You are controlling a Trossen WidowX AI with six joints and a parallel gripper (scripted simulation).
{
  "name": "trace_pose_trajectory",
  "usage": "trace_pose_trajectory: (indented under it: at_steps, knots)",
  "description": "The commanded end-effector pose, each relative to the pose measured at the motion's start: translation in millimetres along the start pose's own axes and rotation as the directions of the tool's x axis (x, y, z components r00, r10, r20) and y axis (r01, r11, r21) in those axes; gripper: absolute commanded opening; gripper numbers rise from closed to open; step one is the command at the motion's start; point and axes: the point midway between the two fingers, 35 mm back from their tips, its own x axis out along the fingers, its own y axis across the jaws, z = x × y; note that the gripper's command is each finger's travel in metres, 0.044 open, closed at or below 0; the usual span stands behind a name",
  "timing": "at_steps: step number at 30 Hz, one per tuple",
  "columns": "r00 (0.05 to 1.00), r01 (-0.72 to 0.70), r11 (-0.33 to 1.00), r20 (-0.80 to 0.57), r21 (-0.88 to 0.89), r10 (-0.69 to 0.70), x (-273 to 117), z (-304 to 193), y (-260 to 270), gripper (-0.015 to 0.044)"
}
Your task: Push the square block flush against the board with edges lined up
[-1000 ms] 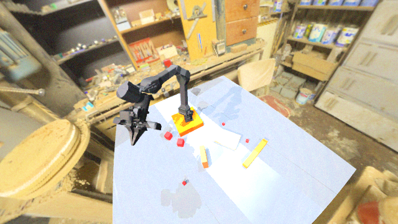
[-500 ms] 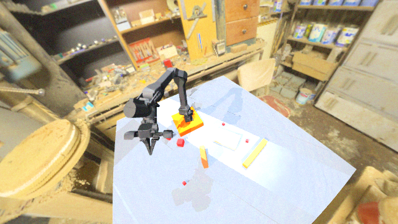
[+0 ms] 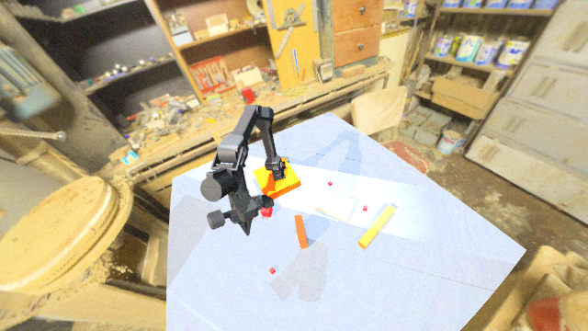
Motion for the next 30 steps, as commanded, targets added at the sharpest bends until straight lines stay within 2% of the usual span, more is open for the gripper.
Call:
trace_pose_trajectory:
  at_steps: [1, 15, 30]
  knots:
    - [0.998, -0.049, 0.995, -0.035, -0.087, 0.046, 8, 0, 13, 0.0000]
    - [0.956, -0.284, 0.855, -0.190, -0.434, 0.221, 35, 1, 70, 0.0000]
    - [0.857, -0.513, 0.500, -0.382, -0.698, 0.346, 49, -6, 131, 0.0000]
